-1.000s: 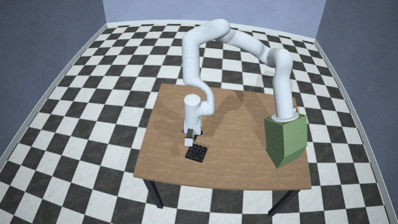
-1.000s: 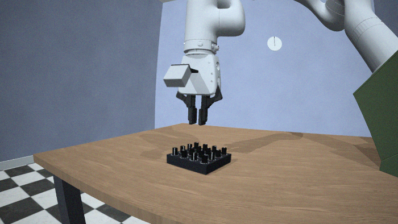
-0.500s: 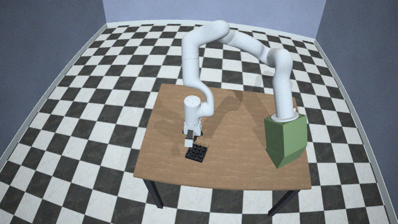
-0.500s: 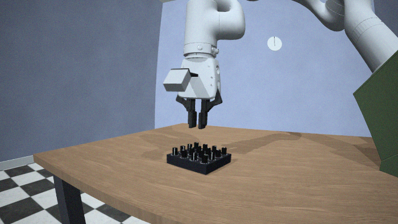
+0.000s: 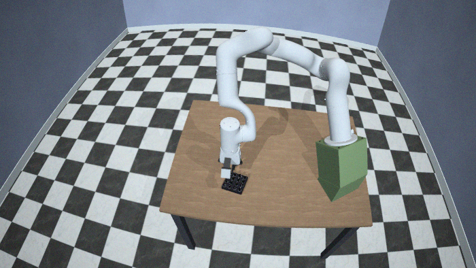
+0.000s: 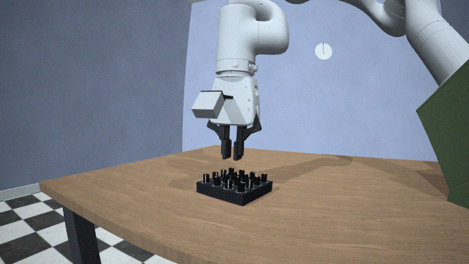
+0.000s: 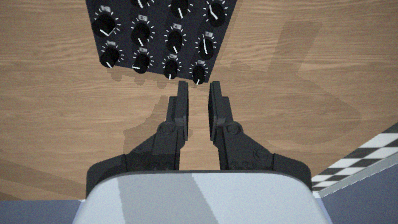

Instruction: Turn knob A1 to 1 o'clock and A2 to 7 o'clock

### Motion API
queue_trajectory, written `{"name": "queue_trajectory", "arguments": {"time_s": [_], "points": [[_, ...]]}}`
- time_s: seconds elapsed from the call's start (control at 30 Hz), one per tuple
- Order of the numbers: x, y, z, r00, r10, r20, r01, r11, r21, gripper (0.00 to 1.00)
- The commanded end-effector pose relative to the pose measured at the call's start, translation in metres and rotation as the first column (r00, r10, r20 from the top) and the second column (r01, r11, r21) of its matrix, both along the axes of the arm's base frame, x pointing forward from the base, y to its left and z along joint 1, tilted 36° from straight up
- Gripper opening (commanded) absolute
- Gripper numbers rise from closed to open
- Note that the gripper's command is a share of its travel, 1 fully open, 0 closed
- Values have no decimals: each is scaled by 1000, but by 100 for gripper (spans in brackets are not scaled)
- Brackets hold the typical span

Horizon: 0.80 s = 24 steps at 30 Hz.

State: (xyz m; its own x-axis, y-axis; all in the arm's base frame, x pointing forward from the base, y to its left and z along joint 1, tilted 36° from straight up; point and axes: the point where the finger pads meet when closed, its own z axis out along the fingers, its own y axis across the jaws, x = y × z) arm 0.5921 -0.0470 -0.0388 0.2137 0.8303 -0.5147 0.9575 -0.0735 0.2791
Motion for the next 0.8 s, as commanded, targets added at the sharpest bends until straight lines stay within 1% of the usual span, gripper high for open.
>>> {"name": "queue_trajectory", "arguments": {"time_s": [0.0,0.37,0.77], "points": [[2,-1,-2,1000,1,2,-1,1000,0,19],[4,-7,-10,1000,1,2,-1,1000,0,19],[4,-8,-13,1000,1,2,-1,1000,0,19]]}}
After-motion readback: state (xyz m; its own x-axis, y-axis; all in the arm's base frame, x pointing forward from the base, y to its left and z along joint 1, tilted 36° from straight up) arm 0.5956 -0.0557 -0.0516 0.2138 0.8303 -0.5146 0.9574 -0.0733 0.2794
